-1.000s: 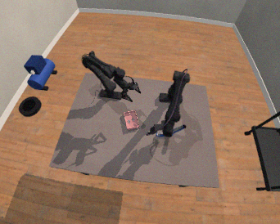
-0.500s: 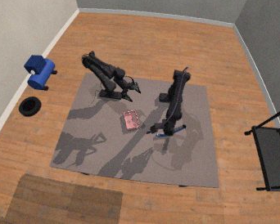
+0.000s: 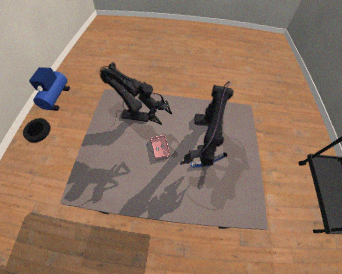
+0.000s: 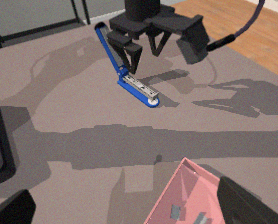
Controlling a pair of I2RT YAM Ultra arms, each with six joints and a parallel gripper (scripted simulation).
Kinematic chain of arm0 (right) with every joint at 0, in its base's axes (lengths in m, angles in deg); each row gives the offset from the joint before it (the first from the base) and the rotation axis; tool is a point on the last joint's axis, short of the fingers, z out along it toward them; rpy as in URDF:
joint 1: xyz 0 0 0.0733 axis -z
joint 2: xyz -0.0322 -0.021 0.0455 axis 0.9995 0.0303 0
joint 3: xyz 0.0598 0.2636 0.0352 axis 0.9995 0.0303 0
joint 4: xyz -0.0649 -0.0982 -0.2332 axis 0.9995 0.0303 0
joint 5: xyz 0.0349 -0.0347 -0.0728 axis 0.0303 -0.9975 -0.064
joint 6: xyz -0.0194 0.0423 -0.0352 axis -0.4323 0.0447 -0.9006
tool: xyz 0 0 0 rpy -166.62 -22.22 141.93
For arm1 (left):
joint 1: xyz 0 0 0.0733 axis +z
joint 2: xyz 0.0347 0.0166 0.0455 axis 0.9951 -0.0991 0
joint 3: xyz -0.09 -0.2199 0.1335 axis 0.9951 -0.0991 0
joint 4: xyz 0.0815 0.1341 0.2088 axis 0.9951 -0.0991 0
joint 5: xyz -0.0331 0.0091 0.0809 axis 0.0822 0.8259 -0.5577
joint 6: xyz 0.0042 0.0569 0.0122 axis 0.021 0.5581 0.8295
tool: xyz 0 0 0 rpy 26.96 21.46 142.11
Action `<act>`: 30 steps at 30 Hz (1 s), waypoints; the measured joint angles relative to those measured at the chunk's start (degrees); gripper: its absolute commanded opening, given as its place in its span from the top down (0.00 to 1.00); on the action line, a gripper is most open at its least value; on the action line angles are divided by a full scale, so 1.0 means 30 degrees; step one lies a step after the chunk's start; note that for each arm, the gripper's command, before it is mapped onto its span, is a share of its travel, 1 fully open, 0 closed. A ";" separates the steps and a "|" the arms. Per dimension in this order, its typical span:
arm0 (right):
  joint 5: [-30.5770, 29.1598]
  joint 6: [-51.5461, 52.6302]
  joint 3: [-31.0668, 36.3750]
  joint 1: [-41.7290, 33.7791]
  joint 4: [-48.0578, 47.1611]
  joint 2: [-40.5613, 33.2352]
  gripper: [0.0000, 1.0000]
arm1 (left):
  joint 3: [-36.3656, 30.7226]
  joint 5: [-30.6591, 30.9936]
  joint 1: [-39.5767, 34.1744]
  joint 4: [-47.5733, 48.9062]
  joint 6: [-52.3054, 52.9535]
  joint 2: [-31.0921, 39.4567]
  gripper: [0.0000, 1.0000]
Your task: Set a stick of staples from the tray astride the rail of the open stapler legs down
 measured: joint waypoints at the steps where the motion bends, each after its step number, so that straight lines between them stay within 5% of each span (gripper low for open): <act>1: 0.0000 0.0000 0.0000 0.0000 0.0000 0.0000 0.00 | -0.0357 0.0248 0.0117 0.0437 -0.0415 0.0204 0.00; 15: 0.0000 0.0000 0.0000 0.0000 0.0000 0.0000 0.00 | -0.7155 0.2441 0.1392 0.6805 -0.7315 0.6215 0.00; 30: 0.0000 0.0000 0.0000 0.0000 0.0000 0.0000 0.00 | -1.4127 0.1552 0.1195 1.4010 -1.6072 1.2058 0.00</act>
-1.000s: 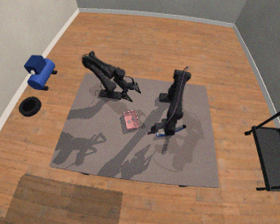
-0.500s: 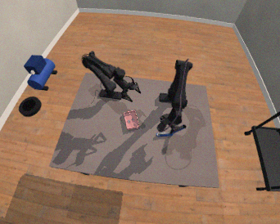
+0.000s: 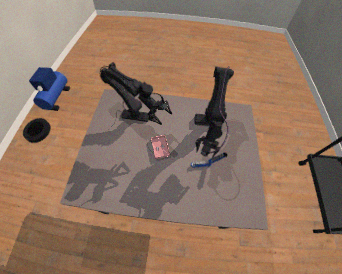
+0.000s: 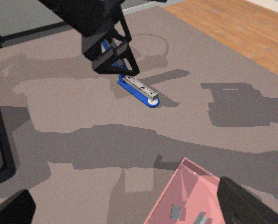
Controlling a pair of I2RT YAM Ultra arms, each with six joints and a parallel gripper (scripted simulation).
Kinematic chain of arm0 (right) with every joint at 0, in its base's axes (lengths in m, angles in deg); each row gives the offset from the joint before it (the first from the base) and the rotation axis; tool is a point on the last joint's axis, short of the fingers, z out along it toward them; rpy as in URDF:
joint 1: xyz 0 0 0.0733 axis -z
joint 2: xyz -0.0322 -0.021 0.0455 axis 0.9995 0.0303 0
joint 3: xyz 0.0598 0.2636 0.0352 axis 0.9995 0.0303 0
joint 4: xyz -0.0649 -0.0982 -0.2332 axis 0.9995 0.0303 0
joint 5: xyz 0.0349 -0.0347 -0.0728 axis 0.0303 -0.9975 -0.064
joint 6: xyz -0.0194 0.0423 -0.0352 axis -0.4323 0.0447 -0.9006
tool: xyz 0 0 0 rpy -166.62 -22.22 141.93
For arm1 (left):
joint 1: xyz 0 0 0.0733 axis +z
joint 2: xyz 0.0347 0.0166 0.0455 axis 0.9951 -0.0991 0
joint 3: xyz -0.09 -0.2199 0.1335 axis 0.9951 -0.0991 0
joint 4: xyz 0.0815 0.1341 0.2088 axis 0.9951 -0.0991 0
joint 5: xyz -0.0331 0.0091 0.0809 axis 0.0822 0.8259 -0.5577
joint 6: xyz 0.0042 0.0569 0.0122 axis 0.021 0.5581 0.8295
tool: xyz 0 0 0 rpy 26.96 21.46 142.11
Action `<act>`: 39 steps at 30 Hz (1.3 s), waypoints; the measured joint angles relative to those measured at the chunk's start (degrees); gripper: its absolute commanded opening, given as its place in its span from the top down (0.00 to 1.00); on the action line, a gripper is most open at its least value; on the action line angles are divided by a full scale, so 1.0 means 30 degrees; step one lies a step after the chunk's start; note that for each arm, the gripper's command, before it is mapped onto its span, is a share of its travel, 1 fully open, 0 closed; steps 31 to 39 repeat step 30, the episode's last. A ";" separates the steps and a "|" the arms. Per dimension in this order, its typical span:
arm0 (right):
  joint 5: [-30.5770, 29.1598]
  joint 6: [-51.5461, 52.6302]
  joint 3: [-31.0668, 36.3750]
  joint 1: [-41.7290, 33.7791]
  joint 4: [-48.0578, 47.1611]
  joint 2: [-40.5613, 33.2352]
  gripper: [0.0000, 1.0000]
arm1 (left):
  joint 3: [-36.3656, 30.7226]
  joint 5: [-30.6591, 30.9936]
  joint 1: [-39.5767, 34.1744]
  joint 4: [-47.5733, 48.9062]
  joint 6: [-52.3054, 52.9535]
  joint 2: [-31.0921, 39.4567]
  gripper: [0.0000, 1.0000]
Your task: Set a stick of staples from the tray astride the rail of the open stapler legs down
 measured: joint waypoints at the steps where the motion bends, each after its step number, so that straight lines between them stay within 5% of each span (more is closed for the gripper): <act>1: 0.0000 0.0000 0.0000 0.0000 0.0000 0.0000 0.00 | -0.0306 -0.0211 -0.0124 0.0503 -0.0539 0.0211 0.00; 12: 0.0000 0.0000 0.0000 0.0000 0.0000 0.0000 0.00 | -0.3461 -0.2681 -0.1974 0.3920 -0.4969 0.2353 0.00; 39: 0.0000 0.0000 0.0000 0.0000 0.0000 0.0000 0.00 | -0.3534 -0.3271 -0.2178 0.4401 -0.5486 0.2361 0.00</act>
